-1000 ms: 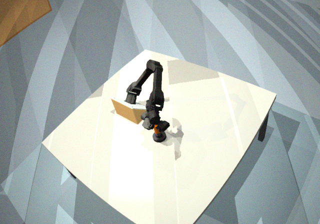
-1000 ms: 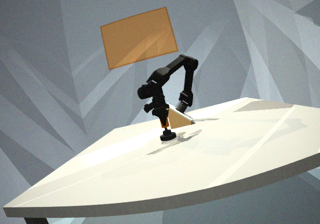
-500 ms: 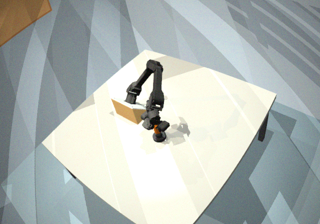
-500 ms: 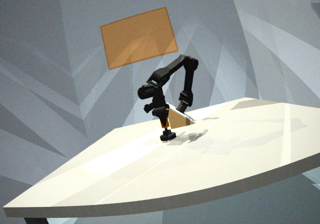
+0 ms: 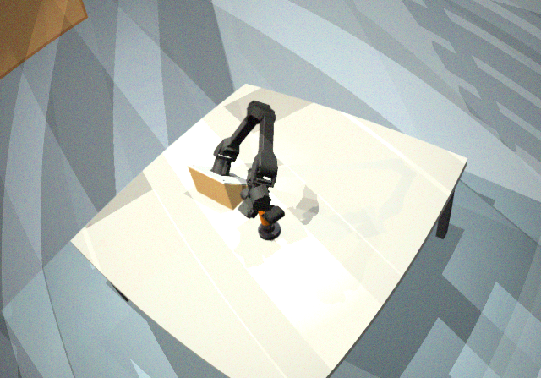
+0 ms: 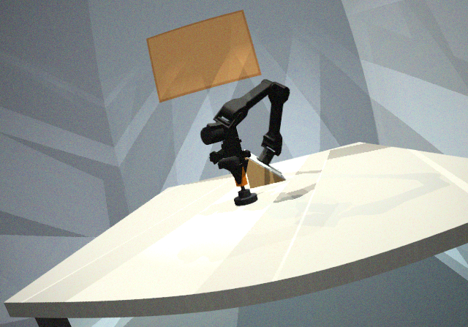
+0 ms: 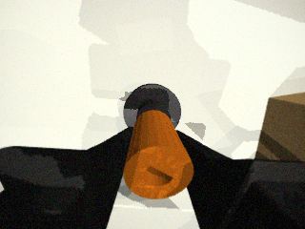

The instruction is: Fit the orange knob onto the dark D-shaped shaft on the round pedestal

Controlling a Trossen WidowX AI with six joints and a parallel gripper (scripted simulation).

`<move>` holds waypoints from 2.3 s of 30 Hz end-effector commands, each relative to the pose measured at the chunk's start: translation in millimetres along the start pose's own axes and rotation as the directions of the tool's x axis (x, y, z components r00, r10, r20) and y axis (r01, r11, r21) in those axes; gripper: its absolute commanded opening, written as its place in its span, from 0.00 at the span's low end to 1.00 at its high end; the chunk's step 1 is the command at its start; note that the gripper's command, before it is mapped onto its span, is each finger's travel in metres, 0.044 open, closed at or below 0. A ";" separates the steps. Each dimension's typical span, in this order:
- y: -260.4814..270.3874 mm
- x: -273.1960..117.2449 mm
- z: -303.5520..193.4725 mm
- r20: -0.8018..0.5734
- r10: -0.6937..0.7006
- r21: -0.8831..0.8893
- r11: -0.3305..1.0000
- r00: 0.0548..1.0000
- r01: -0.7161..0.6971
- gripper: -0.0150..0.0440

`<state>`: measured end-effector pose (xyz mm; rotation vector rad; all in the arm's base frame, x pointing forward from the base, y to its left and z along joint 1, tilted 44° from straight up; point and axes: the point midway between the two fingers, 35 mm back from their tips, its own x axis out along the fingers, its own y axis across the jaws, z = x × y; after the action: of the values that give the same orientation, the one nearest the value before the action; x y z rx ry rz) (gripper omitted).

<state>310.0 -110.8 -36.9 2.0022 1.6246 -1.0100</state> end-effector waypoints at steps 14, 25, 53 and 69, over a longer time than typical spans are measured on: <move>-1.9 2.5 -0.3 0.003 0.003 0.047 0.999 1.000 -0.003 0.25; -0.9 3.4 -0.1 0.003 0.003 0.047 0.999 1.000 -0.003 0.25; -1.6 1.5 -0.2 0.003 0.003 0.254 0.967 1.000 -0.004 0.25; -0.9 3.4 -0.1 0.003 0.003 0.254 0.967 1.000 -0.004 0.25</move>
<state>308.6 -108.2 -38.8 2.1590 1.5595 -1.2717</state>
